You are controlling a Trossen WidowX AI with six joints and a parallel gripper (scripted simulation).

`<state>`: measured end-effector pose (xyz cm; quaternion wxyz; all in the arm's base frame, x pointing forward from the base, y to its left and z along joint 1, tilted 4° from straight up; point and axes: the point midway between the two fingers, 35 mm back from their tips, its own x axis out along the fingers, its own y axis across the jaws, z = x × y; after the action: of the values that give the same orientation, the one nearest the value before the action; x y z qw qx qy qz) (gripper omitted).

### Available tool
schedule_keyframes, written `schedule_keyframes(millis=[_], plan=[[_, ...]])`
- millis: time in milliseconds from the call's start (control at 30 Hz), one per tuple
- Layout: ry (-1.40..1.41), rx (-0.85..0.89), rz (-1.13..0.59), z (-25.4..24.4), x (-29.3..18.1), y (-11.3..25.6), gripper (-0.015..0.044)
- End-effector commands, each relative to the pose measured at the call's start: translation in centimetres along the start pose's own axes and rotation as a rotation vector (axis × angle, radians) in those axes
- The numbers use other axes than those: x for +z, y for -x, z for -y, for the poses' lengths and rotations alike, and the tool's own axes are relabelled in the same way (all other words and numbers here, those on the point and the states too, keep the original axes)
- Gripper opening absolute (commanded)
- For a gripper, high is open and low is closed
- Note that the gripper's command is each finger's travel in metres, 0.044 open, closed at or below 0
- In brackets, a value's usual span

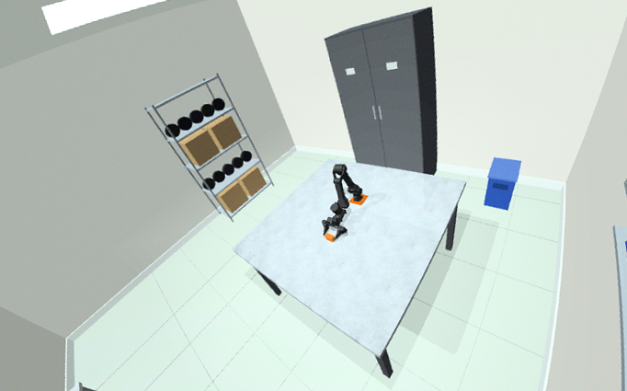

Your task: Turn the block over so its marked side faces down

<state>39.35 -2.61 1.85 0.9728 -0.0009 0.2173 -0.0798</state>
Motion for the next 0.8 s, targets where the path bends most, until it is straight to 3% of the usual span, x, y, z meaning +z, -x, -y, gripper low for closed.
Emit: schedule_keyframes(millis=[0, 533, 767], plan=[[0.004, -0.004, 0.001, 0.1, 0.0, 0.0, 0.044], [0.004, -0.004, -0.006, 0.0, 0.0, -0.1, 0.044], [0.005, 0.001, -0.254, -0.3, 1.9, -0.6, 0.044]])
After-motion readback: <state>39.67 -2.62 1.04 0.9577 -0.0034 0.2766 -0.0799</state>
